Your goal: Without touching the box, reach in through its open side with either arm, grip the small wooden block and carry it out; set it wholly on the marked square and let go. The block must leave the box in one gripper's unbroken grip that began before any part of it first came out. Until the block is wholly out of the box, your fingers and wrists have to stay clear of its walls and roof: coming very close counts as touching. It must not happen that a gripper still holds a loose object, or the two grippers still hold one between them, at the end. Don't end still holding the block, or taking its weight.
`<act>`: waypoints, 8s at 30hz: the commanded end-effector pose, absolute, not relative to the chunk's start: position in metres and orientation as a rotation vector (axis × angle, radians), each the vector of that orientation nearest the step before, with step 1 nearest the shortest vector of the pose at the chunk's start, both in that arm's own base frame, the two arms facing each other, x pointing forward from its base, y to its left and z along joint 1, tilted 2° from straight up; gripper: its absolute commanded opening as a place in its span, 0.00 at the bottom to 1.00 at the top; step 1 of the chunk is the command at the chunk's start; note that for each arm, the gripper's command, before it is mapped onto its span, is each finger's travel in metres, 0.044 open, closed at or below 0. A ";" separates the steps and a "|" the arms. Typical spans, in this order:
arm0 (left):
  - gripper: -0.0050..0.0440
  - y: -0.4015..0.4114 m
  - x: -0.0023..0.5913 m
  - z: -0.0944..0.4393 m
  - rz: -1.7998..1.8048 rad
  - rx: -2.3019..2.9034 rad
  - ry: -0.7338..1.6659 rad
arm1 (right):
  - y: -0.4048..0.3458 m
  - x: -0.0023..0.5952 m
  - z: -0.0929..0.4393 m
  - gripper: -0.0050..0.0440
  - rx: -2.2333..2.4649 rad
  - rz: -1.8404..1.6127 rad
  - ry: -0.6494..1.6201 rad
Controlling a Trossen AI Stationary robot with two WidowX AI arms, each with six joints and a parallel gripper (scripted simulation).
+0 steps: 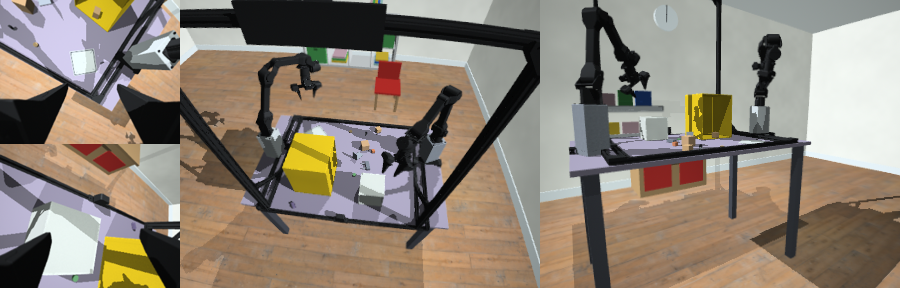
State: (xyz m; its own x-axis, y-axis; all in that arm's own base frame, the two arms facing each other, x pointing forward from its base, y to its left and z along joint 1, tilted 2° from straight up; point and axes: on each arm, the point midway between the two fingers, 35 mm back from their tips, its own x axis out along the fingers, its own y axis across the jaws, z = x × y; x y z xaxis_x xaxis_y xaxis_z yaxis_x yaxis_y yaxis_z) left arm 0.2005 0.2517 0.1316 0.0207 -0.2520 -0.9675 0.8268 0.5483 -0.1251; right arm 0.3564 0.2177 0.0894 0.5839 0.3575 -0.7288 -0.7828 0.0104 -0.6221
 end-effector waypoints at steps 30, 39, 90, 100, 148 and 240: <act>0.92 0.073 0.112 0.087 -0.376 -0.846 0.519 | 0.009 0.333 0.310 0.92 -0.032 0.023 0.433; 0.92 0.073 0.112 0.087 -0.376 -0.846 0.519 | 0.009 0.333 0.310 0.92 -0.032 0.023 0.433; 0.92 0.073 0.112 0.087 -0.376 -0.846 0.519 | -0.046 0.453 0.222 0.92 0.032 0.194 0.393; 0.92 0.073 0.112 0.087 -0.376 -0.846 0.519 | -0.080 0.481 0.171 0.92 0.032 0.293 0.326; 0.92 0.073 0.112 0.087 -0.376 -0.846 0.519 | -0.134 0.476 0.070 0.92 -0.059 0.491 0.131; 0.92 0.057 0.318 -0.160 0.607 -1.883 1.827 | 0.056 0.307 -0.084 0.92 -0.023 -0.008 0.781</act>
State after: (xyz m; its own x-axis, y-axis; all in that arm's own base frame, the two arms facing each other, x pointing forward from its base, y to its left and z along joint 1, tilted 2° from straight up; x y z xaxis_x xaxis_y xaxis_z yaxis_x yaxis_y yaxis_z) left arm 0.3065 0.0691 -0.1388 0.0689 -0.8120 -0.5796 -0.9892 0.0195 -0.1450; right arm 0.3209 0.0554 -0.0830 0.7181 0.0267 -0.6954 -0.0304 0.9995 0.0070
